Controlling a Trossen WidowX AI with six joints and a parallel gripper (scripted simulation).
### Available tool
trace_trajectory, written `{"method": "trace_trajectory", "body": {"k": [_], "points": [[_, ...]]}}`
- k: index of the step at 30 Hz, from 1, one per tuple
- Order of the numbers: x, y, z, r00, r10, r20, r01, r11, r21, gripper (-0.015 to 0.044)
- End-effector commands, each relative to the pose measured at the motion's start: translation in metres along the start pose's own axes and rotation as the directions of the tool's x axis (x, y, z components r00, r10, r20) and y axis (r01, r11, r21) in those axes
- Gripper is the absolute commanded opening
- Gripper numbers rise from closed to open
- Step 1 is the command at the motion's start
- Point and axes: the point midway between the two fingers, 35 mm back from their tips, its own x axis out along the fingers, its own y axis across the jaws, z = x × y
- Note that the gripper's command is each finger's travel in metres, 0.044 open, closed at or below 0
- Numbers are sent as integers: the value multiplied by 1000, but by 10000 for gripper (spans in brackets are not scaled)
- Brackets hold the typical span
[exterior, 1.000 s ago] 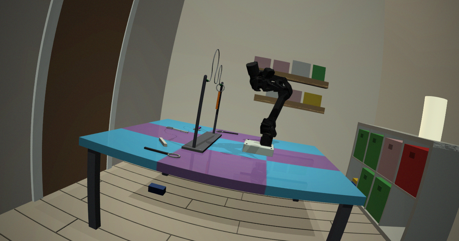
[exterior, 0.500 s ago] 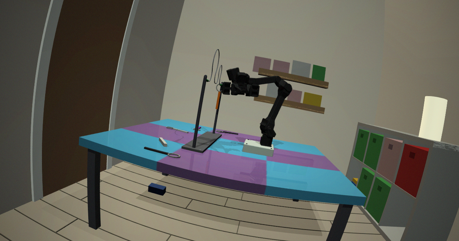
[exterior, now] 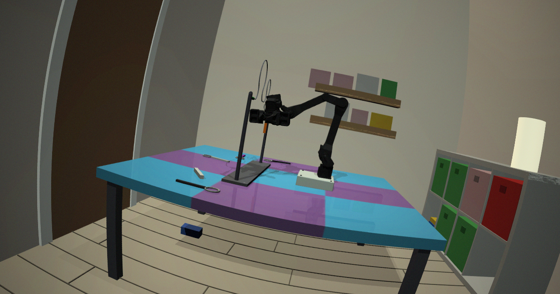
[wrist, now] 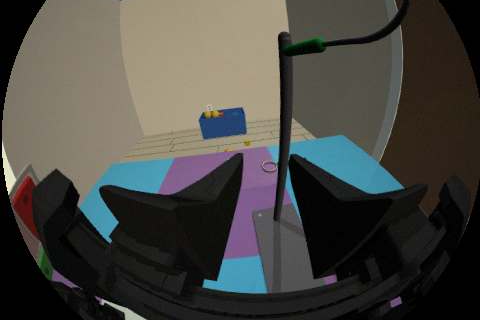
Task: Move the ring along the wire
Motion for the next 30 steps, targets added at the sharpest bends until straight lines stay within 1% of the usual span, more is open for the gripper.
{"method": "trace_trajectory", "body": {"k": [1,4,10,18,23,30], "points": [[-27,-23,-14,994,-107,4,107,993,44,160],[-53,-41,-24,980,-197,9,196,977,79,160],[-100,-67,-44,937,-349,24,346,935,81,160],[-166,-88,-69,844,-534,41,530,844,79,160],[-212,-92,-87,761,-647,51,643,762,78,160],[-283,-82,-114,598,-799,63,796,601,77,160]]}}
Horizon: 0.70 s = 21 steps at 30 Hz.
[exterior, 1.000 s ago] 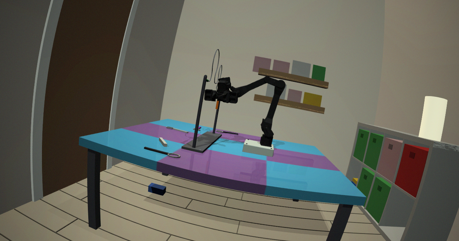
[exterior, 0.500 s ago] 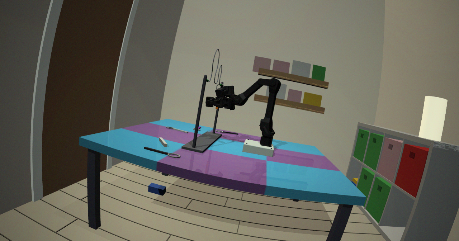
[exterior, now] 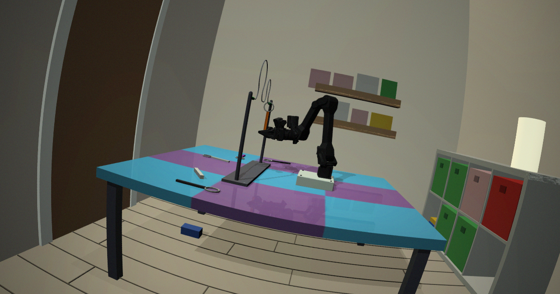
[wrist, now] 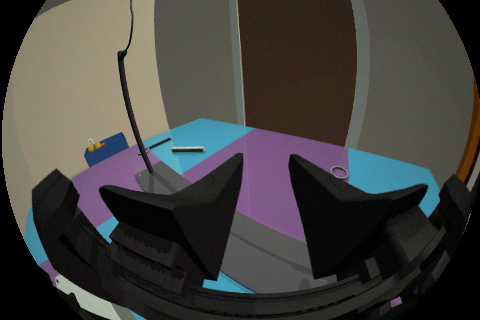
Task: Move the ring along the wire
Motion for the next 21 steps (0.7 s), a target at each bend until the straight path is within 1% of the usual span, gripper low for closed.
{"method": "trace_trajectory", "body": {"k": [1,7,14,16,21], "points": [[-29,-19,-12,994,-109,10,109,994,5,160],[-84,-46,-28,955,-295,31,295,955,-6,160],[-150,-60,-45,868,-493,55,494,869,-16,160],[-154,-60,-46,860,-507,57,509,861,-17,160],[-144,-67,-38,859,-509,58,511,859,-17,160]]}}
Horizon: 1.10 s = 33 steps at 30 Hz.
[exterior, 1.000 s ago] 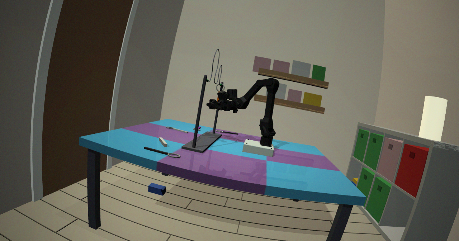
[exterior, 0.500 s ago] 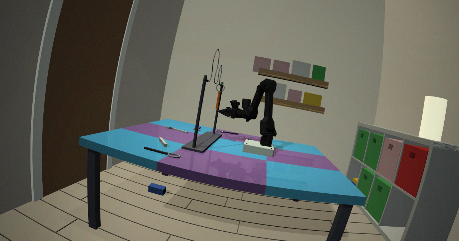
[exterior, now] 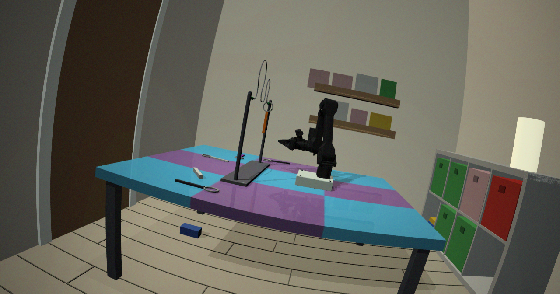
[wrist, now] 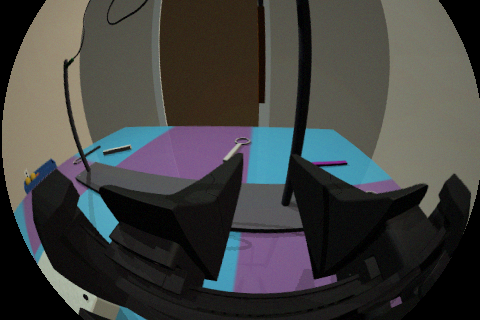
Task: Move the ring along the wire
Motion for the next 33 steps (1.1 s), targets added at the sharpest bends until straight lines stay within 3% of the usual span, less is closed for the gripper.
{"method": "trace_trajectory", "body": {"k": [1,7,33], "points": [[14,-2,13,1000,-1,3,1,1000,-1,160],[47,0,48,1000,-3,6,3,1000,-1,160],[81,-3,51,1000,-3,9,3,1000,-2,160]]}}
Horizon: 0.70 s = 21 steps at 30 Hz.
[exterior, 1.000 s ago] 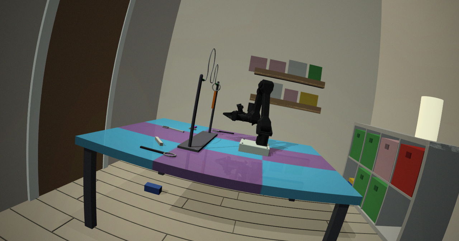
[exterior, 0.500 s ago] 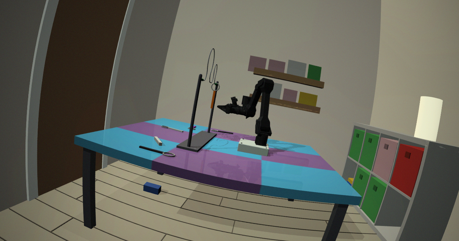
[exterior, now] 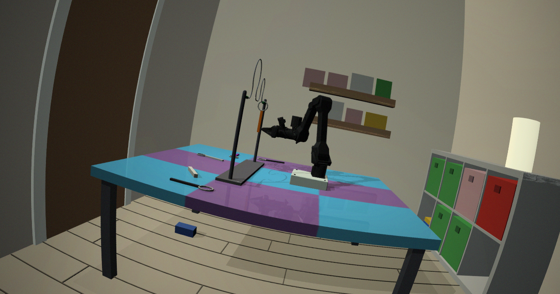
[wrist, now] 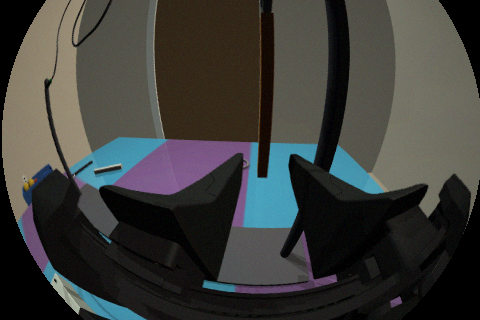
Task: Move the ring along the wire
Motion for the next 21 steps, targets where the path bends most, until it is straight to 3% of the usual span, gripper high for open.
{"method": "trace_trajectory", "body": {"k": [1,21], "points": [[6,-2,0,1000,-4,0,4,1000,4,160],[38,0,1,1000,-4,3,4,1000,5,160]]}}
